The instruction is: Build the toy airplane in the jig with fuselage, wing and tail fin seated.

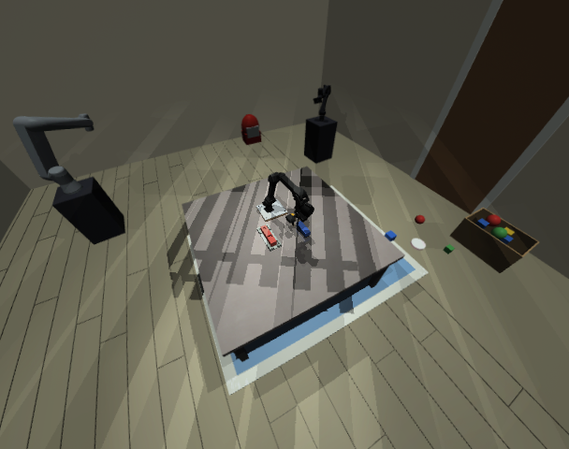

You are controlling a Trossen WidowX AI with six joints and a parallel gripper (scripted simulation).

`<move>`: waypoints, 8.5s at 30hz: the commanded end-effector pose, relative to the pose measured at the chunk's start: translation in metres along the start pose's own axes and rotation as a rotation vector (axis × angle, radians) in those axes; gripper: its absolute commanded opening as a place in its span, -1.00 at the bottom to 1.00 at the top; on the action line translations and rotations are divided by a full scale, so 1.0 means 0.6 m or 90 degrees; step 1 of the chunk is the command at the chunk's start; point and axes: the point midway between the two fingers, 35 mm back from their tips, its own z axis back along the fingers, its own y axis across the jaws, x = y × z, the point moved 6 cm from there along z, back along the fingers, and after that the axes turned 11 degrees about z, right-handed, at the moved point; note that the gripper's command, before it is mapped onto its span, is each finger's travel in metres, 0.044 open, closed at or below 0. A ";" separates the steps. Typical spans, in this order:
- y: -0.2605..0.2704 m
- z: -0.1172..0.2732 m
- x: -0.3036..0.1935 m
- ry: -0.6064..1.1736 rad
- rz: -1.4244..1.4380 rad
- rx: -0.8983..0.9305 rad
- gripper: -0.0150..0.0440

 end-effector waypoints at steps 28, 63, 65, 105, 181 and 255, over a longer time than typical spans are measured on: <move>0.076 -0.101 0.007 0.009 -0.001 0.007 1.00; 0.076 -0.159 0.006 0.009 -0.001 0.007 0.06; 0.076 -0.159 0.006 0.009 -0.001 0.007 0.02; 0.074 0.009 0.019 -0.004 -0.002 0.007 -0.49; -0.249 -0.004 -0.087 0.014 0.759 0.001 -0.49; -0.329 -0.089 -0.155 0.019 0.997 0.005 0.17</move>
